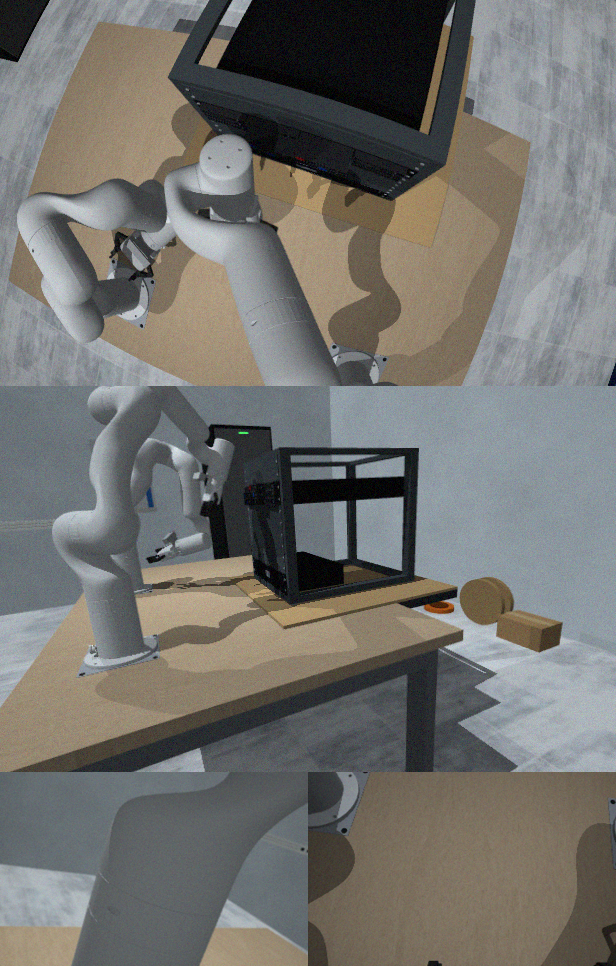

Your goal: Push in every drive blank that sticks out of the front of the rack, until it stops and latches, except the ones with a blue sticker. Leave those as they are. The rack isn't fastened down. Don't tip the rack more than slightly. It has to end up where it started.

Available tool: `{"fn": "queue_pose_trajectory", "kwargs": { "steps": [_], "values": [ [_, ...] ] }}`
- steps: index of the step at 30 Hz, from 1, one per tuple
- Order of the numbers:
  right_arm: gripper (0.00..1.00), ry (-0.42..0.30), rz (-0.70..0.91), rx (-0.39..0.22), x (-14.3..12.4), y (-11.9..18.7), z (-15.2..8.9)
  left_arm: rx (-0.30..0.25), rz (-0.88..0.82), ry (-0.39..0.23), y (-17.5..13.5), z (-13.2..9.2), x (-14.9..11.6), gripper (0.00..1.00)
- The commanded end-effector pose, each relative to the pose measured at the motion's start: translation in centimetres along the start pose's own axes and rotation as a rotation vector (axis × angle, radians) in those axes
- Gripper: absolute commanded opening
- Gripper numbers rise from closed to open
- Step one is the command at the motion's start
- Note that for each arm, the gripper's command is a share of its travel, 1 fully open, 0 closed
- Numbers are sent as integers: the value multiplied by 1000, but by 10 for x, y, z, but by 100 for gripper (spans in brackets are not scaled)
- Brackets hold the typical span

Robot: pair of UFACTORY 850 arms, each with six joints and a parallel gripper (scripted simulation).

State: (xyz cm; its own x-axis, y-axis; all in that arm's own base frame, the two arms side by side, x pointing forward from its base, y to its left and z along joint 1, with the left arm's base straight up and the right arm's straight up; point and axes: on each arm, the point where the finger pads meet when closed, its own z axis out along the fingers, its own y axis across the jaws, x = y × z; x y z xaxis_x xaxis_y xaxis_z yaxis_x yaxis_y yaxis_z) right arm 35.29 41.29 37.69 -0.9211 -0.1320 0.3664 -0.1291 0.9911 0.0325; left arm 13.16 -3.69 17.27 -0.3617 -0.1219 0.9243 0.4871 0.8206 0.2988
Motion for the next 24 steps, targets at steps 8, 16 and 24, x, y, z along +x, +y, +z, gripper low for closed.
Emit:
{"fn": "queue_pose_trajectory", "kwargs": {
  "steps": [8, 16, 24],
  "values": [
    [100, -2, -1, -1, 0, 0, -1, 0, 0, -1, 0, 0, 0, 100],
    [100, -2, -1, -1, 0, 0, -1, 0, 0, -1, 0, 0, 0, 100],
    [100, -2, -1, -1, 0, 0, -1, 6, -9, -2, 1, -1, 0, 100]
  ]
}}
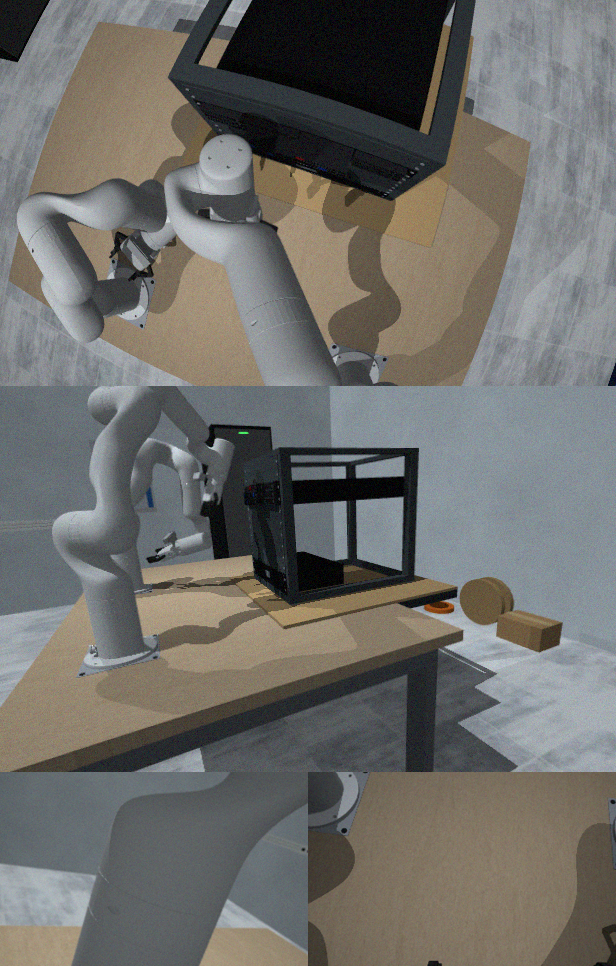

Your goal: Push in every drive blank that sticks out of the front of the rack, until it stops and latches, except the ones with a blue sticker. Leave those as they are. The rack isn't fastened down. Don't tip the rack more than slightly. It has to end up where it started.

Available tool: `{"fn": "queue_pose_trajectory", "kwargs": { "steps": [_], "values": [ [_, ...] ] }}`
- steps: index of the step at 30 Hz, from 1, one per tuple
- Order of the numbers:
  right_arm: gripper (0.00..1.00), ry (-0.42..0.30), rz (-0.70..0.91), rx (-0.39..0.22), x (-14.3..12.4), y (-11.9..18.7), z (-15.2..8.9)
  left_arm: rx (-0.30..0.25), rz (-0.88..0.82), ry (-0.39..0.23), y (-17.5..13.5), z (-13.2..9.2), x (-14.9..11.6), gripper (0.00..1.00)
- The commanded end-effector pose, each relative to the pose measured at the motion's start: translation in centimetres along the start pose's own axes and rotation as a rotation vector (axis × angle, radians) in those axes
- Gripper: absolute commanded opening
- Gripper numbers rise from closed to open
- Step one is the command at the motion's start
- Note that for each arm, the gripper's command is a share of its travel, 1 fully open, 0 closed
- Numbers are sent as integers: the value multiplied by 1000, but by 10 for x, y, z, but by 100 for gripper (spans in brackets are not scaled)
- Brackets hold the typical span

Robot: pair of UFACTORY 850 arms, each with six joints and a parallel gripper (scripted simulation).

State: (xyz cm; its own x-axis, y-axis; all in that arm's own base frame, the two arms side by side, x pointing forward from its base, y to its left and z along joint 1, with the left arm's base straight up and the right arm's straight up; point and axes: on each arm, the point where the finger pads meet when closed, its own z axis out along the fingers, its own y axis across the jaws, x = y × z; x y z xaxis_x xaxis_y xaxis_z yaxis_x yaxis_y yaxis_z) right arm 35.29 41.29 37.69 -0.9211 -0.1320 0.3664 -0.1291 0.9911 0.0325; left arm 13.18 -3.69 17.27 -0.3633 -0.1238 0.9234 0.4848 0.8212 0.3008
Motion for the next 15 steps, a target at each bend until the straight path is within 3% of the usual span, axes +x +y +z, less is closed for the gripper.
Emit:
{"fn": "queue_pose_trajectory", "kwargs": {
  "steps": [1, 10, 15],
  "values": [
    [100, -2, -1, -1, 0, 0, -1, 8, -11, -3, 1, -1, 0, 100],
    [100, -2, -1, -1, 0, 0, -1, 53, -77, -12, 6, -6, -2, 100],
    [100, -2, -1, -1, 0, 0, -1, 119, -174, -22, 15, -12, -5, 100]
  ]
}}
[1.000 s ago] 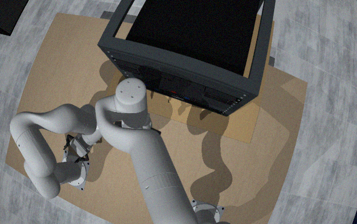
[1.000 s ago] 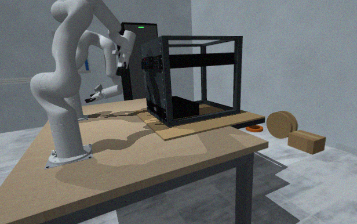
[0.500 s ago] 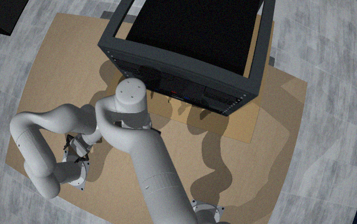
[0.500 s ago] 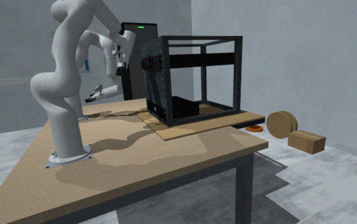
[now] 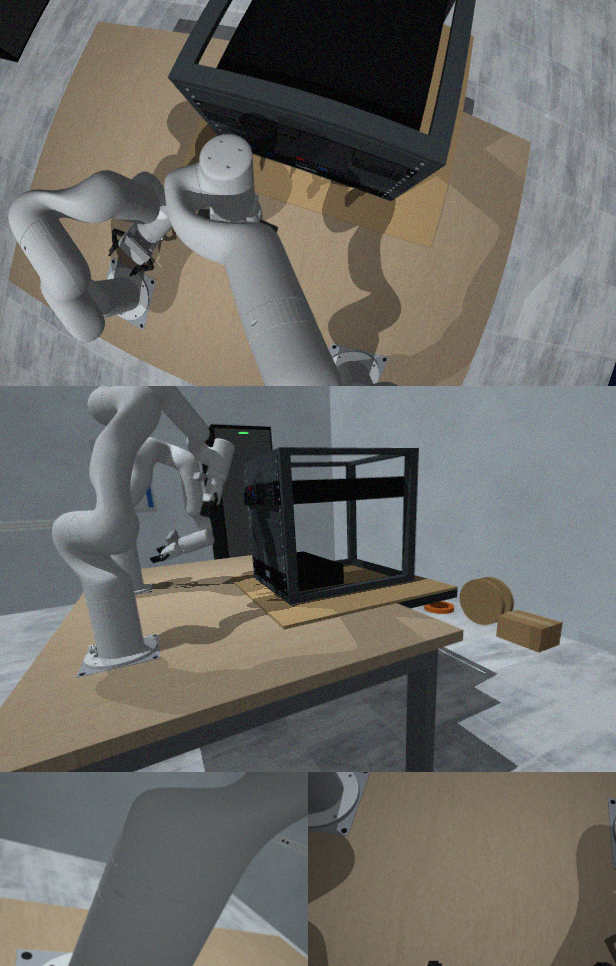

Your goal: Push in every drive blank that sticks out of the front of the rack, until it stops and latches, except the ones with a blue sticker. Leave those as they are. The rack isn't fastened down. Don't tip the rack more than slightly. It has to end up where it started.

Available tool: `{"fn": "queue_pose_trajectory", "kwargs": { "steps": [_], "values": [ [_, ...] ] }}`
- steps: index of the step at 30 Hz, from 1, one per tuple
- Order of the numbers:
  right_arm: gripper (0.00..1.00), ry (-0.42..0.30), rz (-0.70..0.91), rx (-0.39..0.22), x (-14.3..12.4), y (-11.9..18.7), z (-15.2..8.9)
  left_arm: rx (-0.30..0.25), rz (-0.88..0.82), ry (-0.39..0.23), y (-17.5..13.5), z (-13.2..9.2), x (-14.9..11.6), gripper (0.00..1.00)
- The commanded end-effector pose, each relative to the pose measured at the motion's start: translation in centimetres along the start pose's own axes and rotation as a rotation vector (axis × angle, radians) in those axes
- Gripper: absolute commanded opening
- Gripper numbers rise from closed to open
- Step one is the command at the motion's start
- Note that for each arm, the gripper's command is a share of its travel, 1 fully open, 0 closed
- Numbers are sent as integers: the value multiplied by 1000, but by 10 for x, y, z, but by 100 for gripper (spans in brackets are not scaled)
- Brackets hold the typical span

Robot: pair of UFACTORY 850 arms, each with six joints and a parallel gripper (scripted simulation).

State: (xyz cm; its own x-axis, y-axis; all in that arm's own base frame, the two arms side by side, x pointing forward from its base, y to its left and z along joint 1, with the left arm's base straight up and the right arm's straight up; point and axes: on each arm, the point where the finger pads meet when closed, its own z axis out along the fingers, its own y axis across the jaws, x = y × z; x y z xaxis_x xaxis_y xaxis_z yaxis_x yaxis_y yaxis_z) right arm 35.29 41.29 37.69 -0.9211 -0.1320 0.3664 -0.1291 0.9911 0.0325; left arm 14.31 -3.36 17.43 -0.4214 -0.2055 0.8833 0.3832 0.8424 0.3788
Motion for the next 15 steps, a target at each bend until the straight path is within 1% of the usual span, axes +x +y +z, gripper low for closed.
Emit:
{"fn": "queue_pose_trajectory", "kwargs": {
  "steps": [1, 5, 10, 12, 15],
  "values": [
    [100, -2, -1, -1, 0, 0, -1, 62, -92, -9, 7, -7, -3, 100],
    [100, -2, -1, -1, 0, 0, -1, 142, -212, -13, 18, -15, -8, 100],
    [100, -2, -1, -1, 0, 0, -1, 269, -408, -4, 39, -26, -14, 100],
    [100, -2, -1, -1, 0, 0, -1, 269, -408, -4, 39, -26, -14, 100],
    [100, -2, -1, -1, 0, 0, -1, 357, -549, 14, 55, -32, -17, 100]
  ]
}}
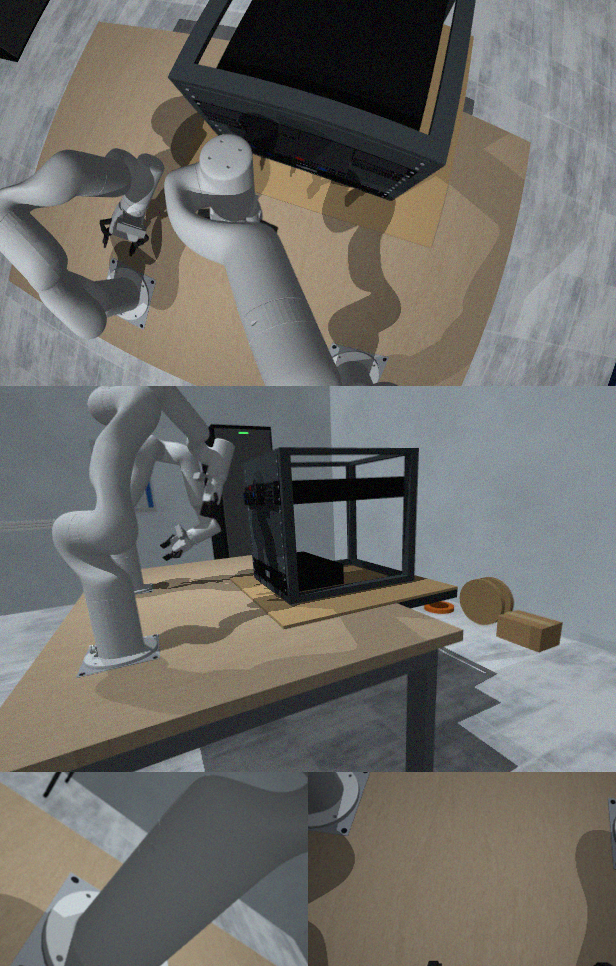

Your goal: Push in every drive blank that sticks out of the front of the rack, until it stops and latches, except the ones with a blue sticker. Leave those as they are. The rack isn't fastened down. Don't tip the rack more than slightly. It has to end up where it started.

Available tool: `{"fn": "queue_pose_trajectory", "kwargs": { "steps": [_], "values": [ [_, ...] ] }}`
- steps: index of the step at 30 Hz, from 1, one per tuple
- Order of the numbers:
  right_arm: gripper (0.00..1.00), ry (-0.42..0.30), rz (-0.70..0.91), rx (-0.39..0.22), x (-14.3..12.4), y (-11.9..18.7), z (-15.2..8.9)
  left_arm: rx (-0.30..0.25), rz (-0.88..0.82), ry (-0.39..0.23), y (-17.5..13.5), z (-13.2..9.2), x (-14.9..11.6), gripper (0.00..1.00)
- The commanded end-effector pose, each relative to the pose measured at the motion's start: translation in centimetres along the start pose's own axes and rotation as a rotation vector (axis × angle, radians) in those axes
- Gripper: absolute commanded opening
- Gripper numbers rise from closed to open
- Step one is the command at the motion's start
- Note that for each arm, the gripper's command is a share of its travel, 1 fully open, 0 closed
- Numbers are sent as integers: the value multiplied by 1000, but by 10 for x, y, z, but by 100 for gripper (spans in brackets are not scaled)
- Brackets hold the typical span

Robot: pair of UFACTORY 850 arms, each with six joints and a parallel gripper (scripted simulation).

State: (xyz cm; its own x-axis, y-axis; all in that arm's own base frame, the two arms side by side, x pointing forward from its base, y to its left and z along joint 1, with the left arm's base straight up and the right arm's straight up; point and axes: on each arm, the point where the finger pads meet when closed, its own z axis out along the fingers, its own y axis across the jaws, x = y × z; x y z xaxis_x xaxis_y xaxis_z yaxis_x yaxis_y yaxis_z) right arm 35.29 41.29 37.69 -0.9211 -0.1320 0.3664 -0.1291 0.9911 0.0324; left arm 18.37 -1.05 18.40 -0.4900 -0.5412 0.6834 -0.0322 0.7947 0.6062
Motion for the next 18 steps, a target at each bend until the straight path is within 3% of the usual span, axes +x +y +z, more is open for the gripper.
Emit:
{"fn": "queue_pose_trajectory", "kwargs": {
  "steps": [1, 12, 14, 18],
  "values": [
    [100, -2, -1, -1, 0, 0, -1, 120, -202, 16, 16, -15, -13, 100],
    [100, -9, -7, 35, 3, -6, 3, 350, -638, 117, 63, -36, -41, 100],
    [100, -9, -7, 35, 3, -6, 3, 350, -638, 117, 63, -36, -41, 100],
    [100, -15, -14, 69, 6, -12, 7, 449, -852, 188, 92, -42, -53, 100]
  ]
}}
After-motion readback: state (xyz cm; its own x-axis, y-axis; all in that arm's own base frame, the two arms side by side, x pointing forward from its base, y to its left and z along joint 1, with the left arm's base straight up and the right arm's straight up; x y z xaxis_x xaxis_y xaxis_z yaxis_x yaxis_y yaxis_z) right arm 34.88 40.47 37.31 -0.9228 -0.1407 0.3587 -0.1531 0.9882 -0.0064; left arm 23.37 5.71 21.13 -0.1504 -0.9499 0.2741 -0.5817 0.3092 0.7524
